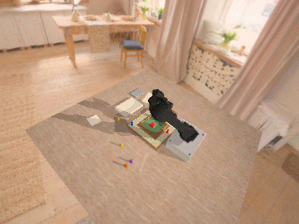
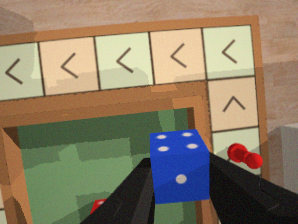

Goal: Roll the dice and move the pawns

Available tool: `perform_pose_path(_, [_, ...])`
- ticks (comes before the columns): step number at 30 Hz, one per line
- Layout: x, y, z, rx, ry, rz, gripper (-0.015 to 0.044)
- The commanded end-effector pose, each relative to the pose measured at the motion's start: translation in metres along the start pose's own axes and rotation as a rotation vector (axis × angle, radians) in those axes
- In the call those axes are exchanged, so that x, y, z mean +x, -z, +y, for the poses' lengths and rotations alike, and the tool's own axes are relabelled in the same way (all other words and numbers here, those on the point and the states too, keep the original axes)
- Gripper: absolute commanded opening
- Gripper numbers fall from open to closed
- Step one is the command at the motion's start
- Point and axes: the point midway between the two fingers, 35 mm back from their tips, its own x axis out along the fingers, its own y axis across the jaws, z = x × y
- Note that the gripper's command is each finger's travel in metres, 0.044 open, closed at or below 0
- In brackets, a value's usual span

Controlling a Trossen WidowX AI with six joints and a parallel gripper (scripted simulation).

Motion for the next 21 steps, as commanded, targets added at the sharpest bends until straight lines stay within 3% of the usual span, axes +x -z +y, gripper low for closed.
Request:
perform_pose_path(1, [0.003,0.001,-0.004,0.005,0.025,-0.130,0.0000])
perform_pose_path(15, [0.006,-0.001,-0.005,0.034,-0.070,-0.572,0.0000])
perform_pose_path(21, [-0.004,0.003,-0.002,0.037,-0.095,-0.612,0.0000])
